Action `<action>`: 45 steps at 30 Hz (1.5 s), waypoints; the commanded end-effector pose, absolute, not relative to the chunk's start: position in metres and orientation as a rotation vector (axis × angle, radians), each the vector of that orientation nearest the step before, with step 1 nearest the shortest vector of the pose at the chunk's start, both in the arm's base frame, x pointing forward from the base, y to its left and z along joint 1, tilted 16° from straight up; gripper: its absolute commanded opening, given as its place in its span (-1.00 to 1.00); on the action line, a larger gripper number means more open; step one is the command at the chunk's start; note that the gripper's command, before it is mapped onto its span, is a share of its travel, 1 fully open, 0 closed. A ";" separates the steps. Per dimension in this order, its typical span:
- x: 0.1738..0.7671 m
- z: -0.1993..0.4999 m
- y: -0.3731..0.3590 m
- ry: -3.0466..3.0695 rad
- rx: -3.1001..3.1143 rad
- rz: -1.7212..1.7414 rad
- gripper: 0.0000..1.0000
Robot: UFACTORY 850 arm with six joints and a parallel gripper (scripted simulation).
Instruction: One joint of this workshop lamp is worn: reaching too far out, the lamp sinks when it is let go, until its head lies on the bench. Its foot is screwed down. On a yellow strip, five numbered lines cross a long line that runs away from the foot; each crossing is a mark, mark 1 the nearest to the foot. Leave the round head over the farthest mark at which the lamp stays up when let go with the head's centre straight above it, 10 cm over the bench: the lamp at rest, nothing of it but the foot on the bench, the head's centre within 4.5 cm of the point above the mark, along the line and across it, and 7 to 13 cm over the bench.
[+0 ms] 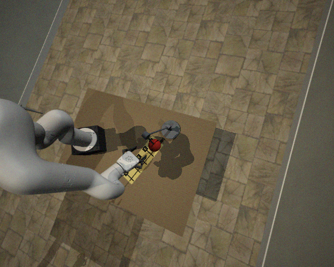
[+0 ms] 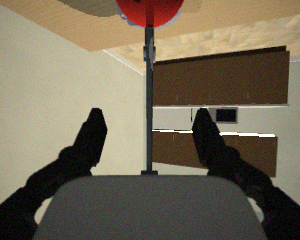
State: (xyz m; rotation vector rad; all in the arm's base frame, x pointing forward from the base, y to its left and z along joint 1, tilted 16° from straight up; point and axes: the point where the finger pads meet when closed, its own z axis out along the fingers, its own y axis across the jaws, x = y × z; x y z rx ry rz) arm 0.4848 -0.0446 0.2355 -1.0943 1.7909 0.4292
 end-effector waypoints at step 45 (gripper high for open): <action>0.524 0.202 0.006 1.782 -1.093 0.434 1.00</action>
